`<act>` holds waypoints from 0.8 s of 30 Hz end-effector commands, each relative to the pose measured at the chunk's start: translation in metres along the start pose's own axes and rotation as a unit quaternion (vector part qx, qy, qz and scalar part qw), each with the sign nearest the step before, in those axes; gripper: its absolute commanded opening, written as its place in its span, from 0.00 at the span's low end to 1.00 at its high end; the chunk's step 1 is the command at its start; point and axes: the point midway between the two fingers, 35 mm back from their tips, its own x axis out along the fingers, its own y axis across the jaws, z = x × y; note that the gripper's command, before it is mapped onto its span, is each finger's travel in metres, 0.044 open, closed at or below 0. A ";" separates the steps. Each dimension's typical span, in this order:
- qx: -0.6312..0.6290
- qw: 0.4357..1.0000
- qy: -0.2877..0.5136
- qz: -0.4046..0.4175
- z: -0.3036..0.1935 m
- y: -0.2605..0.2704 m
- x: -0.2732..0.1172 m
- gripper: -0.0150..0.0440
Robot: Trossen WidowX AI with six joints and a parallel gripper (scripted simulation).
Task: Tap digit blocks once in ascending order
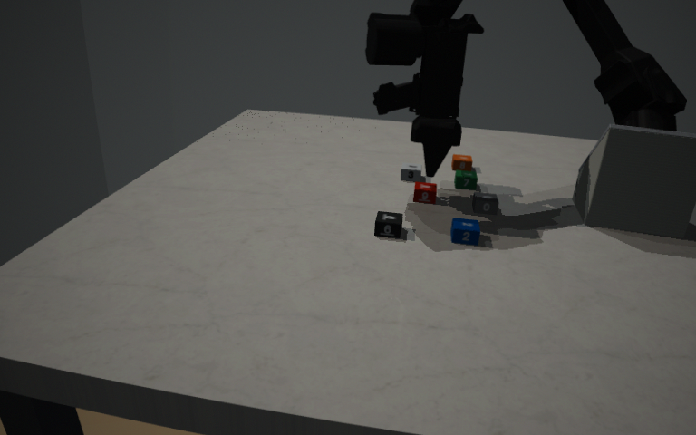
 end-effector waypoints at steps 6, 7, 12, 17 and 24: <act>-0.003 1.000 0.000 -0.002 -0.001 0.000 0.015 0.29; -0.003 1.000 0.000 -0.002 -0.001 0.000 0.017 0.29; -0.003 1.000 0.000 -0.002 -0.001 0.000 0.019 0.29; -0.003 1.000 0.000 -0.002 -0.001 0.000 -0.007 0.29; -0.005 1.000 -0.002 0.000 0.000 0.006 -0.013 0.38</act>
